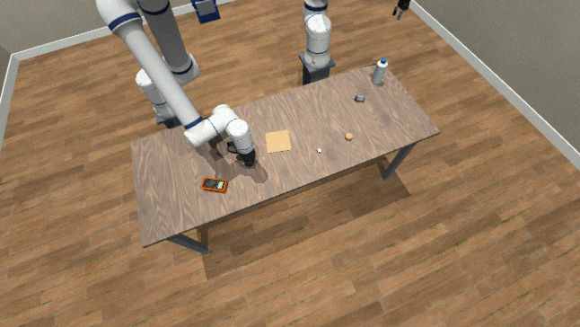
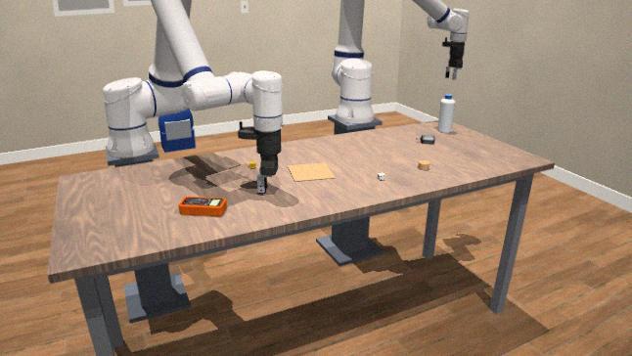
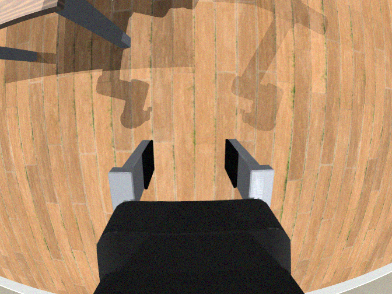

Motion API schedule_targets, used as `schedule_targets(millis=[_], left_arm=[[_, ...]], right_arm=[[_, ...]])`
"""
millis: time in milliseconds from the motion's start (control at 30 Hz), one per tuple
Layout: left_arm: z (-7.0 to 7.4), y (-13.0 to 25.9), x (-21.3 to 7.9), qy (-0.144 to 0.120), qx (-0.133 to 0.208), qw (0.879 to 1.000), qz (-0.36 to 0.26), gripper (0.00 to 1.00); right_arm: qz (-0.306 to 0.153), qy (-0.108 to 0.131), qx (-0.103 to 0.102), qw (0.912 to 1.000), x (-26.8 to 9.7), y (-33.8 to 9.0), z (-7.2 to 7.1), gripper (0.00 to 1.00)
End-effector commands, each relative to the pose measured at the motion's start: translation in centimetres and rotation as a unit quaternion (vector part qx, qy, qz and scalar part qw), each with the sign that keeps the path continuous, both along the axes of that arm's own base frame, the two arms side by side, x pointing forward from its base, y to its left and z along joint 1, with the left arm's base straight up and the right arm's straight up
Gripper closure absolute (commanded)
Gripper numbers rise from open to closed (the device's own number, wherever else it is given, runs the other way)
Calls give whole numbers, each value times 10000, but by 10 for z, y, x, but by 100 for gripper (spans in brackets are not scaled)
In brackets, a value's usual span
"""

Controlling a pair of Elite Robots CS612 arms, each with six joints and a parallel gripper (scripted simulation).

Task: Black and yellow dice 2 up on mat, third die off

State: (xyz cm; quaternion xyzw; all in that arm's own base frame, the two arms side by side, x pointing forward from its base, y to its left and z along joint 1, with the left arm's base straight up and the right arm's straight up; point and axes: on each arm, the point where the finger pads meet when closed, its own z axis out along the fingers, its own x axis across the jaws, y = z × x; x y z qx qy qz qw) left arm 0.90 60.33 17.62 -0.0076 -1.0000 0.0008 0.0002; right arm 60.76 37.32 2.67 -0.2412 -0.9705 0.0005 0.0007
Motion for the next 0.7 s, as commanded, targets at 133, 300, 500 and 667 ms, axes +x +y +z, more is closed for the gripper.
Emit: schedule_targets(millis=[133, 300, 500, 667], left_arm=[[1, 1, 0, -2, 8, 10000, 0, 0], [1, 1, 0, -2, 8, 10000, 0, 0], [1, 1, 0, -2, 8, 10000, 0, 0], [1, 1, 0, -2, 8, 10000, 0, 0]], right_arm=[[0, -8, 3, 10000, 1, 0, -7, 30], [0, -8, 3, 10000, 1, 0, -7, 30], [0, -8, 3, 10000, 1, 0, -7, 30], [0, -8, 3, 10000, 1, 0, -7, 30]])
